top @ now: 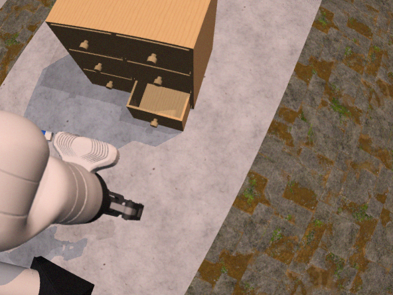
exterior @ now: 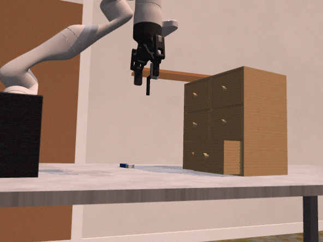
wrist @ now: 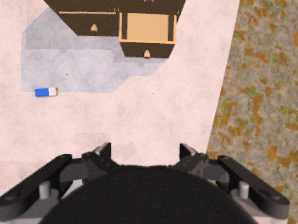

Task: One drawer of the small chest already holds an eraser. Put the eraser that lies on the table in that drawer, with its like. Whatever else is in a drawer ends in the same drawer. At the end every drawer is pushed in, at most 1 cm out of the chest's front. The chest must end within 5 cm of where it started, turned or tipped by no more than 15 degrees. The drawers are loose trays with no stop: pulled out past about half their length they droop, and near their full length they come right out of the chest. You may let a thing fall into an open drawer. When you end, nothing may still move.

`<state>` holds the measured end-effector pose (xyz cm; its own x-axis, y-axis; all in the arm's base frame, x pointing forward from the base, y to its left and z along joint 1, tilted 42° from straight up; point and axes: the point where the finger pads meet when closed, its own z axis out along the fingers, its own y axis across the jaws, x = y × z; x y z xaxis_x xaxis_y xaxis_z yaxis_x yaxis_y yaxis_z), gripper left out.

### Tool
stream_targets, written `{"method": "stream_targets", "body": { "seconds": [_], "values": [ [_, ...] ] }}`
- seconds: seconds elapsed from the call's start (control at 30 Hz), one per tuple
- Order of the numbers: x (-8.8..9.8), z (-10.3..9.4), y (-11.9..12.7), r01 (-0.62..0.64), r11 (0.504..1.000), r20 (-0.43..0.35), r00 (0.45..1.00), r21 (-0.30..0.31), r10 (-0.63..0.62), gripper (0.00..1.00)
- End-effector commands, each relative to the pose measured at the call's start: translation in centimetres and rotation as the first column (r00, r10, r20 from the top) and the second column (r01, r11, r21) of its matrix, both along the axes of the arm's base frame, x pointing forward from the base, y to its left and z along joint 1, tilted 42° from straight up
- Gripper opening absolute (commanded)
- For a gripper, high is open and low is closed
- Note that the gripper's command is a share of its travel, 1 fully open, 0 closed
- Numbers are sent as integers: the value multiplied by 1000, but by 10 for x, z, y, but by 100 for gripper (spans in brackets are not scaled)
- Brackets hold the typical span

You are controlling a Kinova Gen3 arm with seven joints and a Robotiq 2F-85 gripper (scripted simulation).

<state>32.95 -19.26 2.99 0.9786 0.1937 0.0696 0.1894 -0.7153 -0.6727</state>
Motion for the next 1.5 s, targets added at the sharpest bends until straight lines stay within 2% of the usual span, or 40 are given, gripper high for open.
{"method": "stream_targets", "body": {
  "seconds": [0.0, 0.2, 0.57, 0.77, 0.83, 1.13, 1.3, 1.47],
  "values": [
    [-1, 12, -12, 7, 1000, -7, 1000, -3, -7, 100],
    [1, 31, -29, 7, 1000, -7, 1000, -4, -7, 100],
    [7, 31, -29, 6, 1000, -7, 1000, 4, -6, 100],
    [38, 27, -28, 6, 1000, 0, 1000, 7, -6, 100],
    [38, 27, -28, 6, 1000, 0, 1000, 7, -6, 100],
    [92, 18, -31, 6, 1000, 0, 1000, 7, -6, 100],
    [106, 15, -35, 9, 1000, -3, 1000, 2, -9, 100],
    [109, 15, -35, 9, 1000, -3, 1000, 2, -9, 100]
  ]
}}
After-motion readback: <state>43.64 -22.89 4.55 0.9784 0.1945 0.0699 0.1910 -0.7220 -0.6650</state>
